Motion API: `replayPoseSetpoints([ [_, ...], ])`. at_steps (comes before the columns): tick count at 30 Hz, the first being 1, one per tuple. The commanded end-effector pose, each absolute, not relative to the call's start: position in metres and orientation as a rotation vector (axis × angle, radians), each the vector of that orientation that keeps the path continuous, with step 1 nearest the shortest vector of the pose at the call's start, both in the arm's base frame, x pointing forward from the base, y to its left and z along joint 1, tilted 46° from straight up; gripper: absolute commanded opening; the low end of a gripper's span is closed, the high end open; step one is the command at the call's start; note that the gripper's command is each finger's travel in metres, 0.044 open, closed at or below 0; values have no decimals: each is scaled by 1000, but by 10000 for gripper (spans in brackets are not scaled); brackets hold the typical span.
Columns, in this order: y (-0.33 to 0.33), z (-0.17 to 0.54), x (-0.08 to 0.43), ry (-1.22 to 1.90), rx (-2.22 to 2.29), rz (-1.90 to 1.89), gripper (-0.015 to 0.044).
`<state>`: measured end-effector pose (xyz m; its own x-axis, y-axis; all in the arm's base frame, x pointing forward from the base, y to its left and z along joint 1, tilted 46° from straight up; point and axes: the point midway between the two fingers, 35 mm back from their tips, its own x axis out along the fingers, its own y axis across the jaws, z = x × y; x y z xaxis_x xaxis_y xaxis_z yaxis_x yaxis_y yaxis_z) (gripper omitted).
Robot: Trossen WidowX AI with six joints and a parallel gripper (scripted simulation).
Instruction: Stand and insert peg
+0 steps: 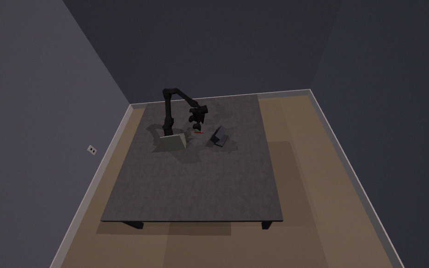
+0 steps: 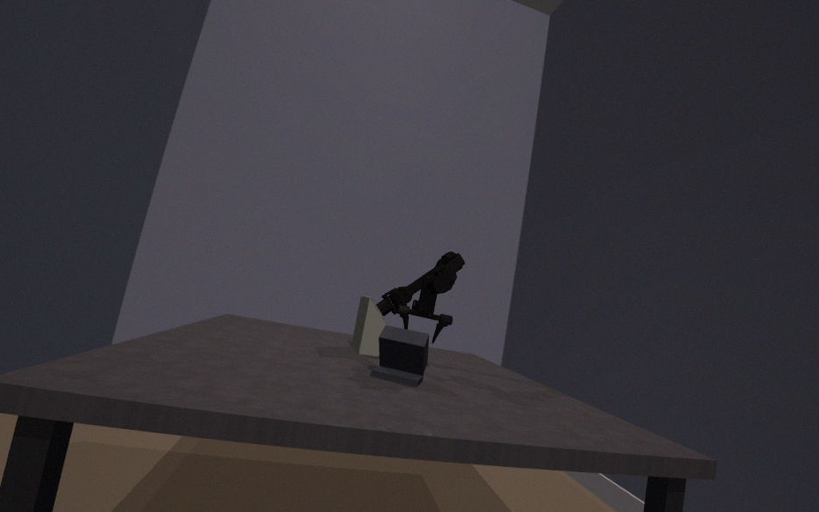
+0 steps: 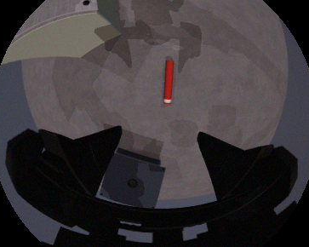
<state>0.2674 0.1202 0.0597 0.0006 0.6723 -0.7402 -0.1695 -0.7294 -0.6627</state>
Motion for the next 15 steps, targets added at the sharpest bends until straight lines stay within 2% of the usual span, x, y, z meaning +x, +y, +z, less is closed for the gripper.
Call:
replayPoseSetpoints([
  [1, 139, 57, 251, -629, -1595, 1856, 440],
  [15, 148, 49, 250, -632, -1593, 1860, 440],
])
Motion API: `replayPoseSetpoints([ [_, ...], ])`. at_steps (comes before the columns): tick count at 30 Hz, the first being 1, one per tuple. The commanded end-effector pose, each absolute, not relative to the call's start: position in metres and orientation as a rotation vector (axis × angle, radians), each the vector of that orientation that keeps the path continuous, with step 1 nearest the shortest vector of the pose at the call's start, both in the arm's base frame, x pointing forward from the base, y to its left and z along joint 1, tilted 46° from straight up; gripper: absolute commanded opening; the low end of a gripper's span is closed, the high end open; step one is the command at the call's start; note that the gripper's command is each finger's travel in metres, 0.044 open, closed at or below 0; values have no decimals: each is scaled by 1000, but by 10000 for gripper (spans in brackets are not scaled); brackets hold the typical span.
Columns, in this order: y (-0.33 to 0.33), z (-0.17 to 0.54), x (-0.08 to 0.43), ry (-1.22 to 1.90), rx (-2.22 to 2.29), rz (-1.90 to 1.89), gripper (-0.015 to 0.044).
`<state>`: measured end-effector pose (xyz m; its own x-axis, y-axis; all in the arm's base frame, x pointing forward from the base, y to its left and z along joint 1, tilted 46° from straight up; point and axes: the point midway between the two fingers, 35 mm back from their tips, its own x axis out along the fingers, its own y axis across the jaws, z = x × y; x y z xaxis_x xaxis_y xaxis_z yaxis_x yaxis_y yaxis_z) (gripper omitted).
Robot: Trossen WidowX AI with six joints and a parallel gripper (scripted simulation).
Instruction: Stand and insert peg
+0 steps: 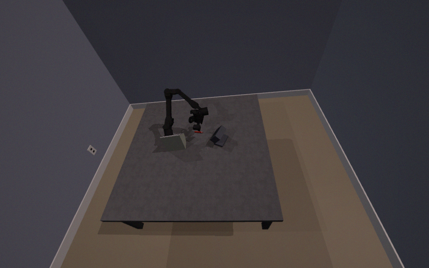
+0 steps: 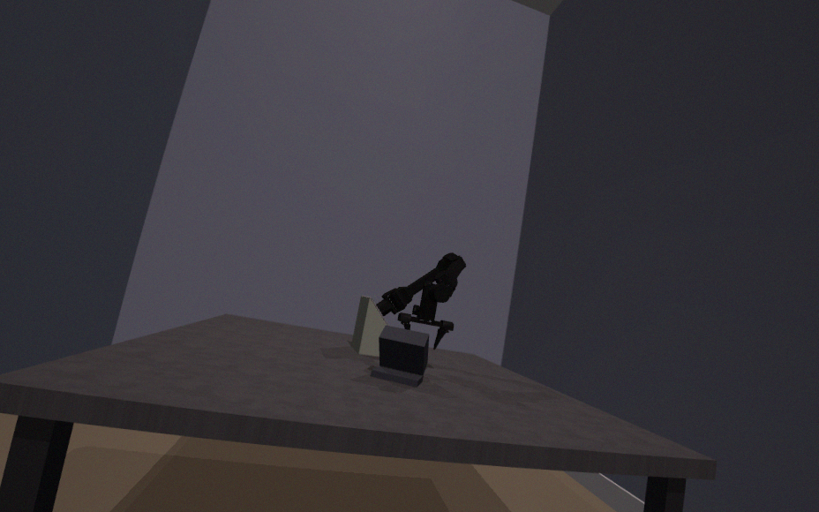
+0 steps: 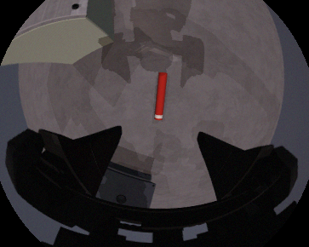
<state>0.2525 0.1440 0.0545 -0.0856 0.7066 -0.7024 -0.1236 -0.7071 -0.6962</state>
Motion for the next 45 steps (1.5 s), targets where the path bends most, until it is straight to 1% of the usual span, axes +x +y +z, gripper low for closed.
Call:
replayPoseSetpoints([
  [1, 149, 47, 250, -632, -1593, 1860, 440],
  [41, 193, 6, 242, -636, -1588, 1858, 440],
  [45, 193, 6, 242, -636, -1588, 1858, 335],
])
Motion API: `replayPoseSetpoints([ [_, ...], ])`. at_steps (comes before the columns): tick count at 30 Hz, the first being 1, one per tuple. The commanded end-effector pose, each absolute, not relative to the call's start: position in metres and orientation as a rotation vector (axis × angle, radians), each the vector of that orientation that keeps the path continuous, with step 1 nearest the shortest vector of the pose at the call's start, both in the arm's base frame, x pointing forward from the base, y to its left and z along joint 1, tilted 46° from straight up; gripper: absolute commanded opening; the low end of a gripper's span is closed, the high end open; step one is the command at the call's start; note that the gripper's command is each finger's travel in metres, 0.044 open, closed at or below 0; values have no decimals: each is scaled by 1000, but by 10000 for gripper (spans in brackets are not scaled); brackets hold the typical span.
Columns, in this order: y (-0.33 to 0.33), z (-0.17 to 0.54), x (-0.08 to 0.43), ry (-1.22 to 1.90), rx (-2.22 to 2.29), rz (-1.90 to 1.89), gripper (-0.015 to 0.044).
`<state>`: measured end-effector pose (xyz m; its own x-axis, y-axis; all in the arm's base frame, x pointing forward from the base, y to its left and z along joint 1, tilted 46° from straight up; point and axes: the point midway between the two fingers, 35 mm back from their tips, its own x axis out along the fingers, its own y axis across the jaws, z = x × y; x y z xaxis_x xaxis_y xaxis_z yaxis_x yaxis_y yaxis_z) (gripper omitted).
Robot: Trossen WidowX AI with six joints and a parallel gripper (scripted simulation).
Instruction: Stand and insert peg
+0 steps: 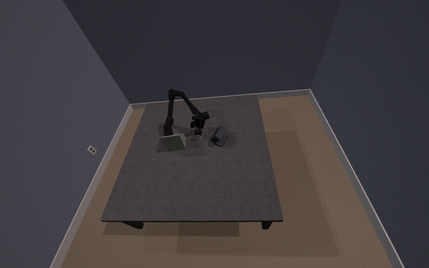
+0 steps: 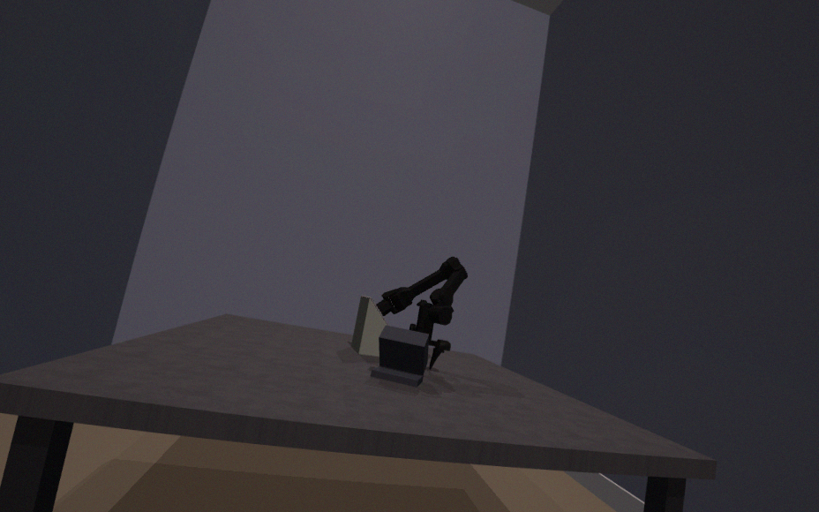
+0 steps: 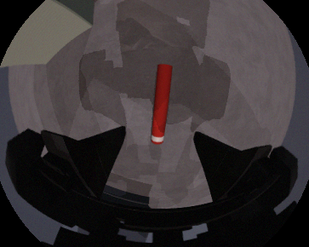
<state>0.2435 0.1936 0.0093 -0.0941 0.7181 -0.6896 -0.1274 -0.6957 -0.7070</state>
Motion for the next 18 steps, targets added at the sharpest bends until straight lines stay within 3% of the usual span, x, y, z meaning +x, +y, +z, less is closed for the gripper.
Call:
replayPoseSetpoints([
  [1, 193, 6, 242, -636, -1588, 1858, 309],
  [9, 193, 6, 242, -636, -1588, 1858, 110],
  [18, 193, 6, 242, -636, -1588, 1858, 110],
])
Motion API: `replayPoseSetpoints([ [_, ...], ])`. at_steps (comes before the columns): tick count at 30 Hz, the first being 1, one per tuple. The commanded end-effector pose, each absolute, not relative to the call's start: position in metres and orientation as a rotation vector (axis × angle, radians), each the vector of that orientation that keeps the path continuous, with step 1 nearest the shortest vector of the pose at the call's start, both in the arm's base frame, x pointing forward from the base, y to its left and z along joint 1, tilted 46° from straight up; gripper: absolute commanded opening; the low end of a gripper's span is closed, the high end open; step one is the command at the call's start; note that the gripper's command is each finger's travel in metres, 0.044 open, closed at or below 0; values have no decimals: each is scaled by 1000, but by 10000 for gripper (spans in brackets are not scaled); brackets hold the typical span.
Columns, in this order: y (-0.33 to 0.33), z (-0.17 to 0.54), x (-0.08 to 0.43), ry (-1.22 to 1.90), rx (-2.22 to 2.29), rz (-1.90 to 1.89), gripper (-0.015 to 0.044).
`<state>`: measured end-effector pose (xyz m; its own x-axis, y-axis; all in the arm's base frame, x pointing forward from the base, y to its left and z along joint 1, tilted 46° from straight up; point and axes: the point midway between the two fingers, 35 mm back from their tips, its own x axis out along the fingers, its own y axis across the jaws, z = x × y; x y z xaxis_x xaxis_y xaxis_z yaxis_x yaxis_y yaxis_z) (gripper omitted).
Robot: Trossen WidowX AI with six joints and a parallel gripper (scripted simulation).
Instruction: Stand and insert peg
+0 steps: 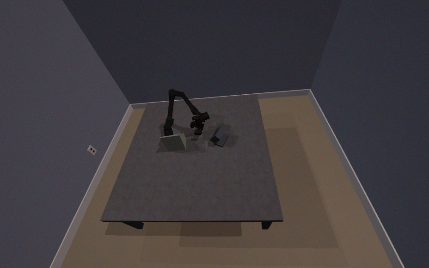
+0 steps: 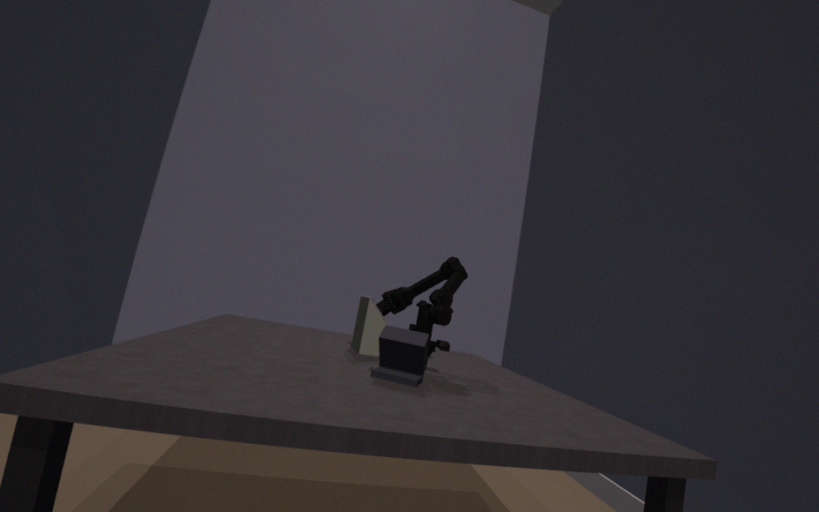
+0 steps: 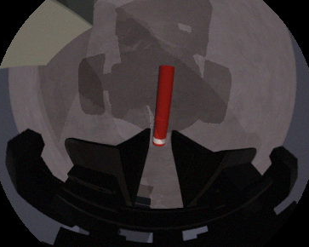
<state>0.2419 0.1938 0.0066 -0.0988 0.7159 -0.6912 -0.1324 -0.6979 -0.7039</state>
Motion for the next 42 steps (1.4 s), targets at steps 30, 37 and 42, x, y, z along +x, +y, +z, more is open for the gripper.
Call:
replayPoseSetpoints([
  [30, 188, 12, 245, -593, -1679, 1751, 49],
  [37, 185, 14, 246, -566, -1726, 1694, 49],
  [42, 183, 16, 246, -546, -1758, 1652, 49],
])
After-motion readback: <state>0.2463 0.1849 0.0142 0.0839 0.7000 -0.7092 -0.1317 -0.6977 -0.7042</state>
